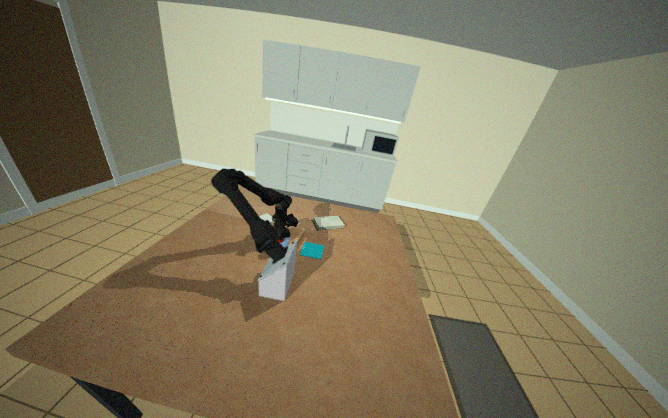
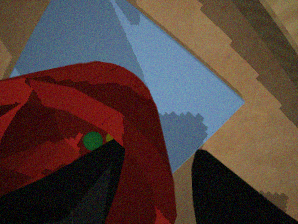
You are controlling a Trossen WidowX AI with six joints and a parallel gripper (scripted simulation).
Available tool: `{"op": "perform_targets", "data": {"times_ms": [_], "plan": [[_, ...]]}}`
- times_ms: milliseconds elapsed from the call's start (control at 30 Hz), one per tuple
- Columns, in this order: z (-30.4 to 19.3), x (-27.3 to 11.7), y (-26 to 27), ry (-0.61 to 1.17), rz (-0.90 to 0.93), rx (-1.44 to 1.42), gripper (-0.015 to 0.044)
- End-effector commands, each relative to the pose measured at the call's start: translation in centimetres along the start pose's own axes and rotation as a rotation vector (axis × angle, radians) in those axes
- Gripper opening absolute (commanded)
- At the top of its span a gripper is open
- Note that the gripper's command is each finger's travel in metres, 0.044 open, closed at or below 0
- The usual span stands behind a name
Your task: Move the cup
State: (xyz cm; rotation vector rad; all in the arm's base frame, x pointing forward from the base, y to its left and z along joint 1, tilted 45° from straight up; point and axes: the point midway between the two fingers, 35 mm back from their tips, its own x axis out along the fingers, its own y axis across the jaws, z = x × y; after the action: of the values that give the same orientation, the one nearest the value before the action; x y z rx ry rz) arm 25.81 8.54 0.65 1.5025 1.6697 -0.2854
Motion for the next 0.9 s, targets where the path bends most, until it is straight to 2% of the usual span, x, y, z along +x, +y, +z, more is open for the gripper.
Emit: {"op": "perform_targets", "data": {"times_ms": [0,67,400,600,867], "plan": [[0.0,0.0,0.0,0.0,0.0,0.0,0.0122],[0.0,0.0,0.0,0.0,0.0,0.0,0.0069],[0.0,0.0,0.0,0.0,0.0,0.0,0.0002],[0.0,-0.3,0.0,-0.001,0.0,0.0,0.0],[0.3,-2.6,0.1,-0.002,-0.001,0.001,0.0]]}}
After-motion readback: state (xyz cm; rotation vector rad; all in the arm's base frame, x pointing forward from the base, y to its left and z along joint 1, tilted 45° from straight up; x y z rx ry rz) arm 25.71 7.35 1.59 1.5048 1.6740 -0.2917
